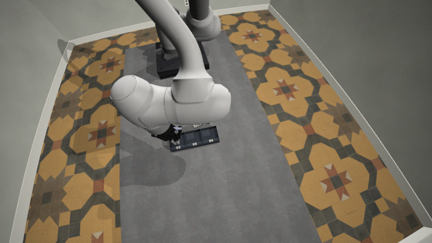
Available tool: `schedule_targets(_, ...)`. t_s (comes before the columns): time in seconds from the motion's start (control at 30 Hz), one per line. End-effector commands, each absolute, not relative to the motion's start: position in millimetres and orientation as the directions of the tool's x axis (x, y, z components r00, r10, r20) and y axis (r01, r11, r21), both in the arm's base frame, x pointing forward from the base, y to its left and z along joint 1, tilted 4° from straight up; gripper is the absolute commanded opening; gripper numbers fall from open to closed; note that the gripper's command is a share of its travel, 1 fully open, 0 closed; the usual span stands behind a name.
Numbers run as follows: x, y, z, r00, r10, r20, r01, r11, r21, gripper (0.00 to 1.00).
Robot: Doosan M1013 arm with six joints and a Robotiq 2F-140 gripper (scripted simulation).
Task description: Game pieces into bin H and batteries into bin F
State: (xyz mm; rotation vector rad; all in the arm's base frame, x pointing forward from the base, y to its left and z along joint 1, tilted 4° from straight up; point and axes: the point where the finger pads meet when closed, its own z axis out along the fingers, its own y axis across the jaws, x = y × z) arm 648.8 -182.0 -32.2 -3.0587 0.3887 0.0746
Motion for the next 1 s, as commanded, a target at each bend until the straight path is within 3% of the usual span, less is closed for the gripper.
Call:
schedule_targets(0.0,648.8,-181.7,-35.2,0.967,-0.248,-0.055,-0.251,-0.967,-0.051,0.05)
schedule_targets(0.97,648.7,-181.6,-37.9,0.967,-0.248,-0.055,-0.251,-0.967,-0.051,0.05)
